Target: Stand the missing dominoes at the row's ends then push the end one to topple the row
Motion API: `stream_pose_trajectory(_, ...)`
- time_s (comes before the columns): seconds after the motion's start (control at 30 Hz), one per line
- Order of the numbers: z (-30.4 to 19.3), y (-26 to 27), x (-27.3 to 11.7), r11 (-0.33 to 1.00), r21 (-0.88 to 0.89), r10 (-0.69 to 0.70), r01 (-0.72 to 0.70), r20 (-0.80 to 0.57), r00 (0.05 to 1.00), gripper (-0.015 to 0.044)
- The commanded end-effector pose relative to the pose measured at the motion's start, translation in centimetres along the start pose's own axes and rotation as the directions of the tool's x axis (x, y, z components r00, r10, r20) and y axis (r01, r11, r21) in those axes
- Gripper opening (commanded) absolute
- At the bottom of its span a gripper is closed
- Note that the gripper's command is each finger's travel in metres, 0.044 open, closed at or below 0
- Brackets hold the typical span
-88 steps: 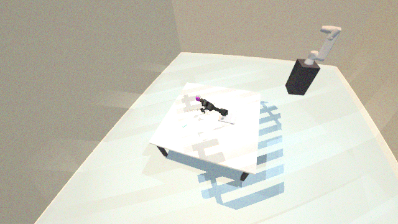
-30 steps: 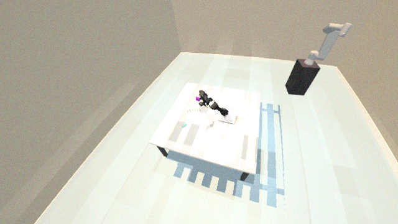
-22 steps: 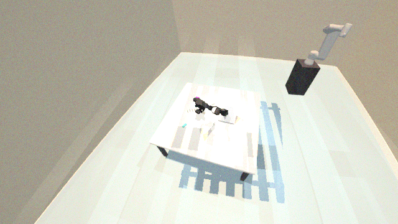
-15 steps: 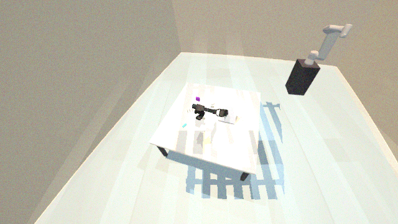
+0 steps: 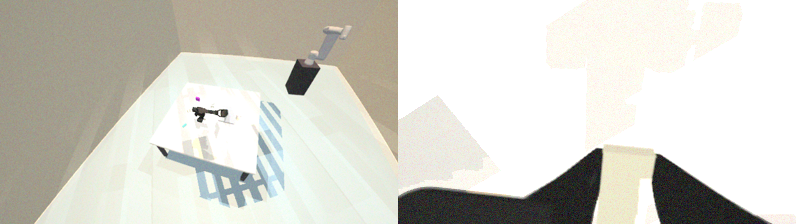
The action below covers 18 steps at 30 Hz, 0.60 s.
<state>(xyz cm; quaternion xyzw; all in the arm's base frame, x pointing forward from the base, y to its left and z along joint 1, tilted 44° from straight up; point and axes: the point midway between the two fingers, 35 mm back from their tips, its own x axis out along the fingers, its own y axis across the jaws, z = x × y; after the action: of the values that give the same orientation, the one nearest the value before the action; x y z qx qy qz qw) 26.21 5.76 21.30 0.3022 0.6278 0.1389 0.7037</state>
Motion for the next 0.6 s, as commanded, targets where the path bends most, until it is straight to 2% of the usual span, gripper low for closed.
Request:
stream_pose_trajectory(0.0,0.1,-0.6,1.2,0.995,-0.049,-0.089,0.091,0.044,0.995,0.0107)
stream_pose_trajectory(0.3,0.7,-1.4,3.3,0.961,-0.096,-0.239,0.259,0.182,0.954,0.0107)
stream_pose_trajectory(0.57,1.3,-1.8,4.2,0.929,-0.083,-0.317,0.361,0.324,0.891,0.0107)
